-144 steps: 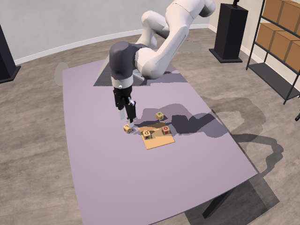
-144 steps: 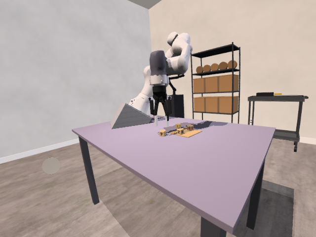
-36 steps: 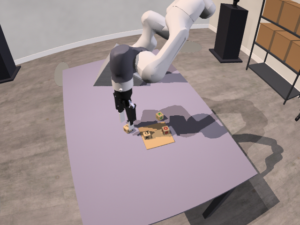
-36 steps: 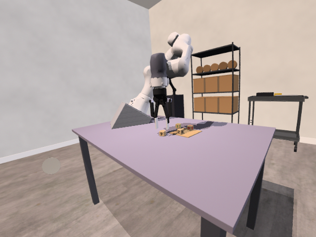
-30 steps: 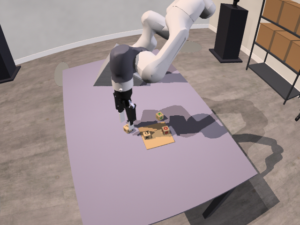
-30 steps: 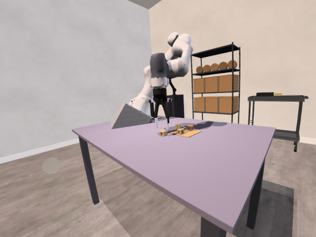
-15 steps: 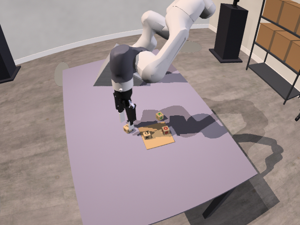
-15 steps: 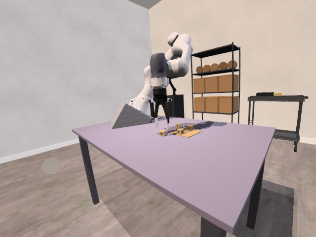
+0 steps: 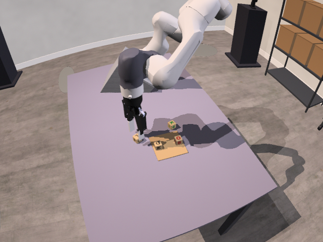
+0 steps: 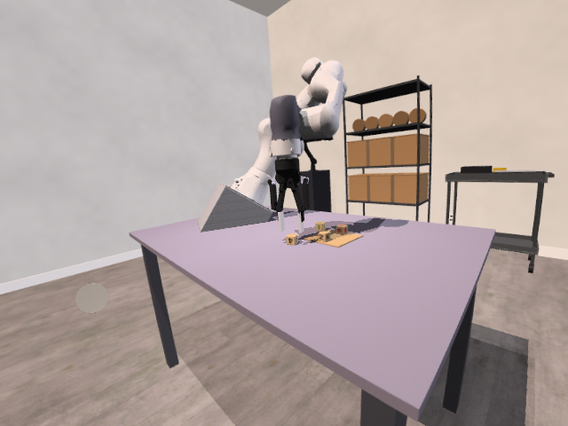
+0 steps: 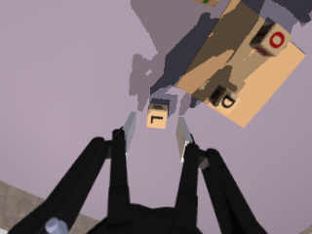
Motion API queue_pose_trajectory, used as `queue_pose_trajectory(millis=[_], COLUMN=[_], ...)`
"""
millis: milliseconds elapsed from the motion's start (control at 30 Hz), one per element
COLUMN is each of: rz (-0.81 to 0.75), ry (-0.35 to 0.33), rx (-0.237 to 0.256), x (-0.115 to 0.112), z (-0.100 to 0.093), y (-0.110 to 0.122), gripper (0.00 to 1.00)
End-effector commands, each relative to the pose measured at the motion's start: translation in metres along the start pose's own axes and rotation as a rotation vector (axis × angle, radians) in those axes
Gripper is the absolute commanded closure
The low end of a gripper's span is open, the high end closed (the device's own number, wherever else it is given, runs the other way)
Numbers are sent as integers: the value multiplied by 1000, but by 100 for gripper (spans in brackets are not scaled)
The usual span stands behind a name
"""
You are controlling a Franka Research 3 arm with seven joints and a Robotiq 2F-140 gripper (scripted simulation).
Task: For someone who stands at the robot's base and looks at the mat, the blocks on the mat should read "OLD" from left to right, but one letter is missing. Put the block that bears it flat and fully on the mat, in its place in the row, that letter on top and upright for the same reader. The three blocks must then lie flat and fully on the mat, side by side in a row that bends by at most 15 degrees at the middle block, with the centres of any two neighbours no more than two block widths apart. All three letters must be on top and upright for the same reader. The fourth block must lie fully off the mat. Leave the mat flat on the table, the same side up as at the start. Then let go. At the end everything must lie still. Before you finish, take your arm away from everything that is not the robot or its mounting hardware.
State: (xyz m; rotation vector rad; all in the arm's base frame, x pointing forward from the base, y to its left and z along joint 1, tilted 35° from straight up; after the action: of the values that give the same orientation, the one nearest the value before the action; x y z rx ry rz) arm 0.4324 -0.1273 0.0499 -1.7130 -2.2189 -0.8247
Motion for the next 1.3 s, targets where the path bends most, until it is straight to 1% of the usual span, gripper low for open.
queue_pose_trajectory(millis=[0,667,833,1167,1267], rz=[-2,-2,-2,-2,-2], ry=[0,0,0,0,0], rx=[-1,-1,-1,-1,-1], x=[0,0,0,0,0], z=[1,2,9,31,32], y=[1,1,1,1,1], gripper=[60,60,60,60,60])
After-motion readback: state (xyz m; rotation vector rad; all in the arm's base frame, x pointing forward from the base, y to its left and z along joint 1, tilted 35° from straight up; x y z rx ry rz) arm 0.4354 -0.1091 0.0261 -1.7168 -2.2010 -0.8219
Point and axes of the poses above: the point where the finger pads meet when closed, its own z axis out along the fingers, its own y axis across the jaws, x = y × z, the point moved 8 cm from there along -z, back along the fingers, and after that the axes turned 14 degrees about z, right-handed, at the moved point
